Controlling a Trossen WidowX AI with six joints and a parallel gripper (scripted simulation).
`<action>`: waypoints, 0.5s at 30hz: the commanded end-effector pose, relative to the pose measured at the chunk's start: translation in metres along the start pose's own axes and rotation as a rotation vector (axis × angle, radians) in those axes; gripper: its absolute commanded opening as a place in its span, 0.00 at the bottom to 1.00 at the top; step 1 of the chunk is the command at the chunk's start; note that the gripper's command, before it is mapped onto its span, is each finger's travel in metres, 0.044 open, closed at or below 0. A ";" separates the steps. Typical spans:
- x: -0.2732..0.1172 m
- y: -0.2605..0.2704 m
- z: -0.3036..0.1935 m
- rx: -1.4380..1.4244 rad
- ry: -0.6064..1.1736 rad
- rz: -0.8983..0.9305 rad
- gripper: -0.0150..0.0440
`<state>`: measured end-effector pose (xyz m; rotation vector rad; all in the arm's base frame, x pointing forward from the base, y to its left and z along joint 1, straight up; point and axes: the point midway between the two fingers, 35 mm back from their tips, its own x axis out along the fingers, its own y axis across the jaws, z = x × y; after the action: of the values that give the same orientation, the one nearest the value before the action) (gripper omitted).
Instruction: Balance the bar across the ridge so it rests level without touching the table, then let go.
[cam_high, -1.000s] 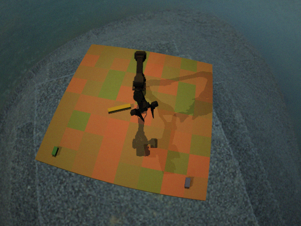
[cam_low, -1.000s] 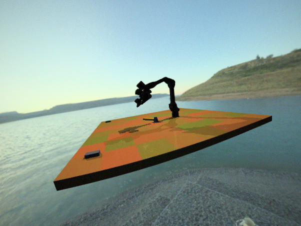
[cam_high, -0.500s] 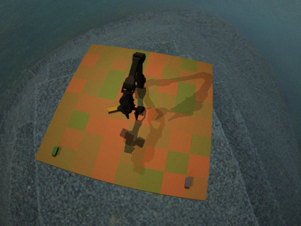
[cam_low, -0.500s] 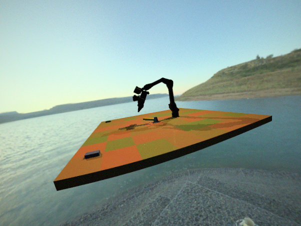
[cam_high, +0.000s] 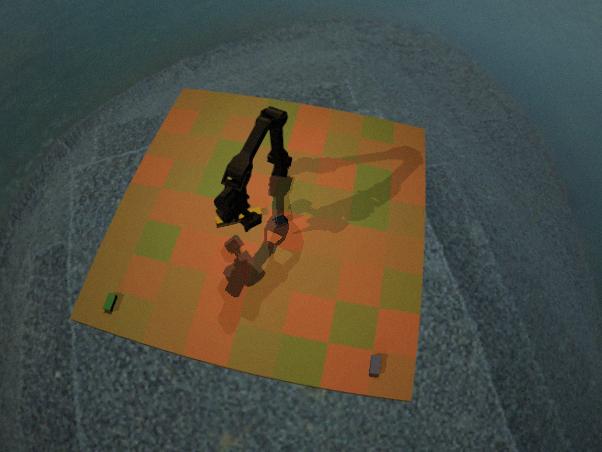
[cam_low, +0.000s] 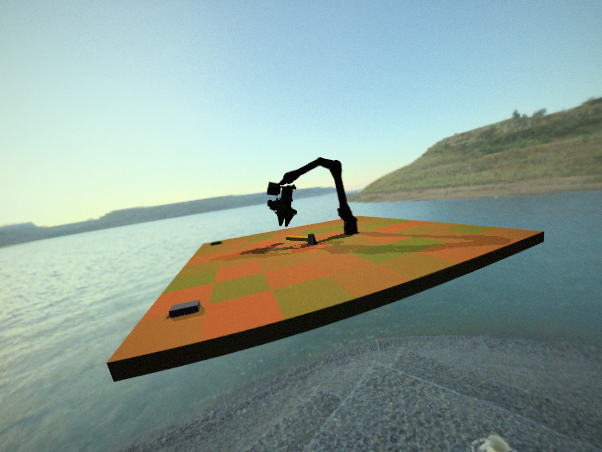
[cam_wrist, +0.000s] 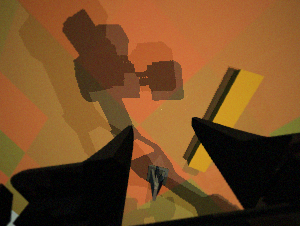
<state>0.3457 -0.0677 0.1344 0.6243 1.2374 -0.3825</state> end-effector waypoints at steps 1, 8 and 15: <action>-0.001 -0.025 0.002 0.109 0.026 -0.069 0.79; -0.004 -0.073 -0.002 0.314 0.090 -0.199 0.79; -0.007 -0.095 -0.006 0.413 0.122 -0.263 0.79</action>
<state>0.2851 -0.1356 0.1171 0.8388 1.3718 -0.8178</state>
